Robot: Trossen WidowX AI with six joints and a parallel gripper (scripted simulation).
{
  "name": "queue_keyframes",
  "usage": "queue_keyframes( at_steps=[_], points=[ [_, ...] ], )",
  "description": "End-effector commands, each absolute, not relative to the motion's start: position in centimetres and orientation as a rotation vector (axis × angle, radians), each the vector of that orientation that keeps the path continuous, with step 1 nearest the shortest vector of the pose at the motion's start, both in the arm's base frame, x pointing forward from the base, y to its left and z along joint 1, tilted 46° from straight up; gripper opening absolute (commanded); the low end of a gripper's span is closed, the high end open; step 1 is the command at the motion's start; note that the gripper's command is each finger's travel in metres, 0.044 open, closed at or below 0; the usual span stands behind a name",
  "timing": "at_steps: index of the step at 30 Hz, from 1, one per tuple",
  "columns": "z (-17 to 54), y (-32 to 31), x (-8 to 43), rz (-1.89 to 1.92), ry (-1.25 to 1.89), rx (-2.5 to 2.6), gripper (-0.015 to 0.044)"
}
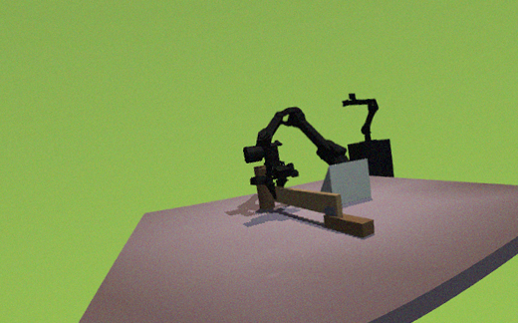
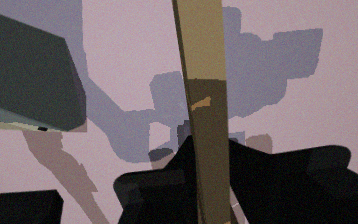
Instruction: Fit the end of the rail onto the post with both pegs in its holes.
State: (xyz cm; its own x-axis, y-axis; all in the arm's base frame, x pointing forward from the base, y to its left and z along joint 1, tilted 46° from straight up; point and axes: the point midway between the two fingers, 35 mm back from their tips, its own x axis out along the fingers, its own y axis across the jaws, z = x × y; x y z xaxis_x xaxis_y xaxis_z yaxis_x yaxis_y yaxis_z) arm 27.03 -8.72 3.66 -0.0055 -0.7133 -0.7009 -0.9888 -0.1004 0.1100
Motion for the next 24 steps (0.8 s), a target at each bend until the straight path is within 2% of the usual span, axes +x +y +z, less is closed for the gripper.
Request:
queue_keyframes(
  at_steps=[1, 24],
  points=[
    [3.95, -8.74, 27.18, 0.873, 1.752, -1.865, 0.0],
    [4.5, -9.23, 27.29, 0.872, 1.753, -1.865, 0.0]
  ],
)
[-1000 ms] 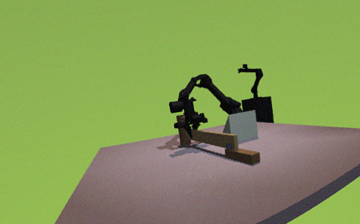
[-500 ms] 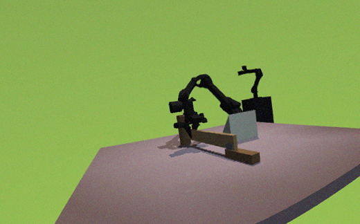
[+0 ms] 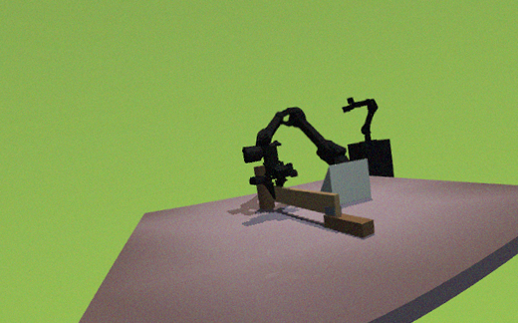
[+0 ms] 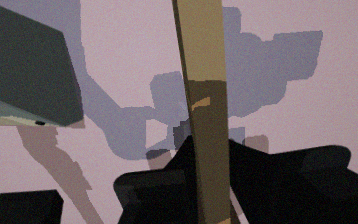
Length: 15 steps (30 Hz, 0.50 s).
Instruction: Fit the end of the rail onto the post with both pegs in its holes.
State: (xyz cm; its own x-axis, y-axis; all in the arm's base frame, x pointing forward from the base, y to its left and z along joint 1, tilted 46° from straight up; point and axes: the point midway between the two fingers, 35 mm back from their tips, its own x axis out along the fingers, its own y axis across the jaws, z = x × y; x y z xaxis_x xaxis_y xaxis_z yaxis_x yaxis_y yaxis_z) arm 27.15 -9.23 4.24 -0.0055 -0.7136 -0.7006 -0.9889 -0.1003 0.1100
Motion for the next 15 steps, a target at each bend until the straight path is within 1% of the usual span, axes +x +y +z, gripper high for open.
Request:
queue_keyframes(
  at_steps=[1, 15],
  points=[
    [4.52, -9.26, 27.29, 0.872, 1.753, -1.865, 0.0],
    [4.84, -9.58, 27.36, 0.872, 1.753, -1.865, 0.0]
  ],
)
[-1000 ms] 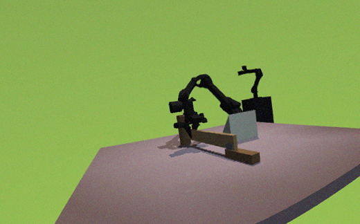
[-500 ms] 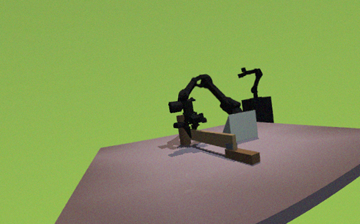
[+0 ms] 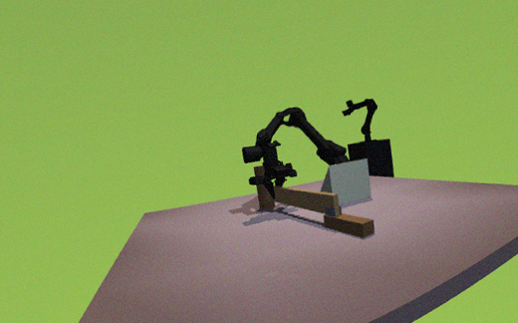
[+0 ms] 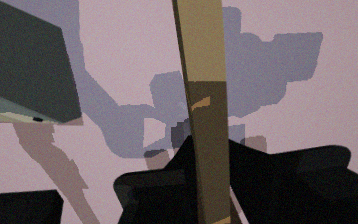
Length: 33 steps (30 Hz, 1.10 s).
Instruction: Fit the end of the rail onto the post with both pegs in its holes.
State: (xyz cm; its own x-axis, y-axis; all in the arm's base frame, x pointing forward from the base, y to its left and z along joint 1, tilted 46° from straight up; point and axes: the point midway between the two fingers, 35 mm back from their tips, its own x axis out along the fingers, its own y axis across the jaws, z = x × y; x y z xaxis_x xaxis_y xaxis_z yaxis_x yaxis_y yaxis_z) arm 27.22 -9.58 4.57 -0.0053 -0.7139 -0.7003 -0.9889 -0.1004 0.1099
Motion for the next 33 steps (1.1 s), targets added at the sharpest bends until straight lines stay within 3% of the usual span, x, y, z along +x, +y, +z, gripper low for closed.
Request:
queue_keyframes(
  at_steps=[1, 2, 19, 33],
  points=[
    [4.9, -9.6, 27.4, 0.872, 1.753, -1.865, 0.0],
    [4.9, -9.6, 27.4, 0.872, 1.753, -1.865, 0.0],
    [4.6, -9.6, 27.2, 0.877, 1.756, -1.858, 0.044],
    [4.5, -5.3, 26.7, 0.875, 1.751, -1.864, 0.044]
  ],
)
